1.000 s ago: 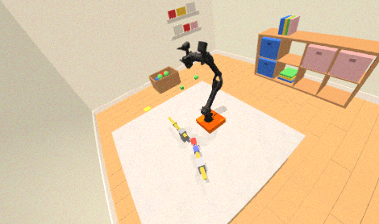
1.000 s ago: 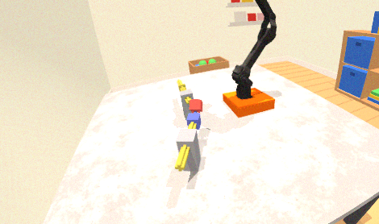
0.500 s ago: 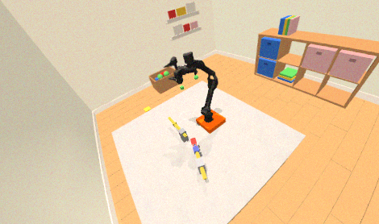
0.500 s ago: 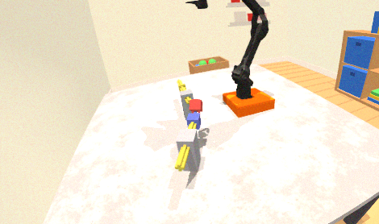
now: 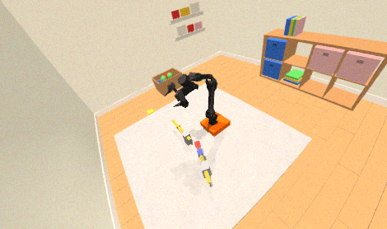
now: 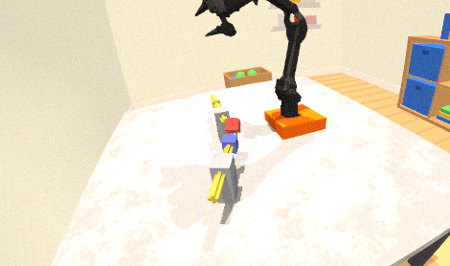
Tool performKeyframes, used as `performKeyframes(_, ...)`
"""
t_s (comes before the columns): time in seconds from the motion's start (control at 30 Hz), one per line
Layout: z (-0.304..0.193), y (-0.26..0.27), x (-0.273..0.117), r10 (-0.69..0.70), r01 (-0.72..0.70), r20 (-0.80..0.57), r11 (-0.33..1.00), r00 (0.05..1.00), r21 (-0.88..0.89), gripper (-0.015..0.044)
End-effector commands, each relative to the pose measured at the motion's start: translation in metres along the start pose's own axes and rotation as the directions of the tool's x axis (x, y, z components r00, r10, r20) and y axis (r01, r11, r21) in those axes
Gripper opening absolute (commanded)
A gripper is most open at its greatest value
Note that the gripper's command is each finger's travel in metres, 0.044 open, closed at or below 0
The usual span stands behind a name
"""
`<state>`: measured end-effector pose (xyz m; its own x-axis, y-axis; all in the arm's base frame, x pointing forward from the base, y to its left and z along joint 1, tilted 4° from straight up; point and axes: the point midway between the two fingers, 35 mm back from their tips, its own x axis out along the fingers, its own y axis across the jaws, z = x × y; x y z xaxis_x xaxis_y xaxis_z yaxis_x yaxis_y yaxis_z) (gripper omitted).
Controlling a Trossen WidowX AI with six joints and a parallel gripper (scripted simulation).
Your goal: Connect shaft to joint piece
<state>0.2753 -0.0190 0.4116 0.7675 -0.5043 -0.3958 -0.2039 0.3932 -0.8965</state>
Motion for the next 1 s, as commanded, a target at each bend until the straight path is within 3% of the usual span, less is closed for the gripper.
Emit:
performKeyframes(0.0,0.014,0.032,0.010,0.096,-0.096,-0.002,0.994,0.995,0.044,0.0440)
performKeyframes(0.43,0.037,0.159,0.016,0.421,-0.374,-0.140,0.887,0.896,0.269,0.0440)
performKeyframes(0.8,0.022,0.238,-0.003,0.526,-0.357,-0.365,0.825,0.768,0.438,0.0440)
performKeyframes(0.97,0.021,0.242,-0.004,0.529,-0.353,-0.379,0.824,0.759,0.443,0.0440)
